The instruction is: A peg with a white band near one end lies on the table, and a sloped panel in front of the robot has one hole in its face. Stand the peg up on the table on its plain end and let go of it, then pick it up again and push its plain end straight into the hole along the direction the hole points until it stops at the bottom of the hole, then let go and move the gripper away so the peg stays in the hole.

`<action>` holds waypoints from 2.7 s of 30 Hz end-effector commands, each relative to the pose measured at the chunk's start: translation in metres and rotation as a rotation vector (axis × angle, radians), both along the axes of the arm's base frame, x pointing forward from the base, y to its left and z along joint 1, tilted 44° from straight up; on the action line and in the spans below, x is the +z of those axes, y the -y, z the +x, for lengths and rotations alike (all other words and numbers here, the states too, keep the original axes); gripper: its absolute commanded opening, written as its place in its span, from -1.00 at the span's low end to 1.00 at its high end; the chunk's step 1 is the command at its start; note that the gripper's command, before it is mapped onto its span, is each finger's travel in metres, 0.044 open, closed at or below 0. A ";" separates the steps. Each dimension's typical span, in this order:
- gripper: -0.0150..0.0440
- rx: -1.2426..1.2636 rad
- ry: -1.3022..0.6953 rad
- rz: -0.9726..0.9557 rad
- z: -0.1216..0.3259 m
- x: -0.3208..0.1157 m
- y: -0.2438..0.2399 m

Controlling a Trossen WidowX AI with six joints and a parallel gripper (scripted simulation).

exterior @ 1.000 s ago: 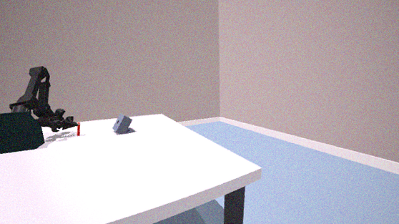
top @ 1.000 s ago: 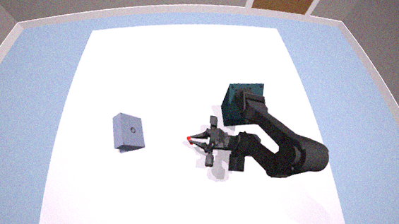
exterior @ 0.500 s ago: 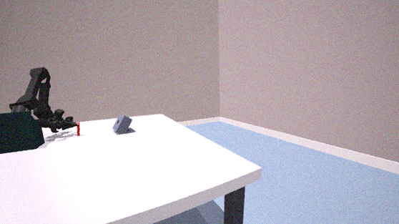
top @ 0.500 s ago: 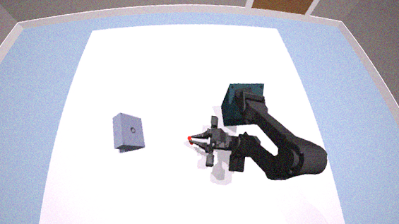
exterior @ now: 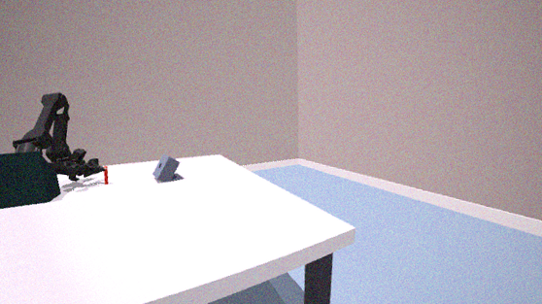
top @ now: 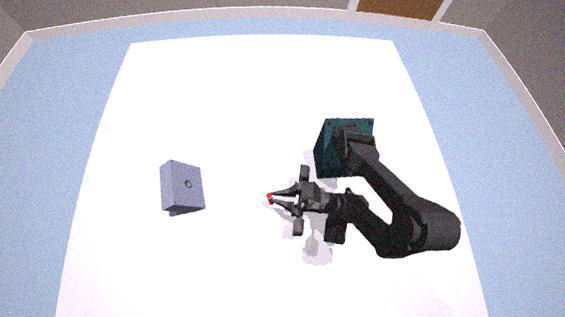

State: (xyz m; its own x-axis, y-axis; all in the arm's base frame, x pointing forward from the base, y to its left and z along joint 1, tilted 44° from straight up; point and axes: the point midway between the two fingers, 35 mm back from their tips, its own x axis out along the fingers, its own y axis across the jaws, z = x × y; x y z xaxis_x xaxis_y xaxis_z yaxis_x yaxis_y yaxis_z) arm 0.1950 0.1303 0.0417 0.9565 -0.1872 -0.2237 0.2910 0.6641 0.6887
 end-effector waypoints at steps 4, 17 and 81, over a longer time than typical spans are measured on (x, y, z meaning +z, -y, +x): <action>-0.33 -0.003 0.003 0.000 -0.001 -0.001 -0.002; -0.33 -0.018 0.019 -0.004 -0.003 -0.002 -0.003; 1.00 -0.037 0.021 -0.005 0.000 0.020 0.004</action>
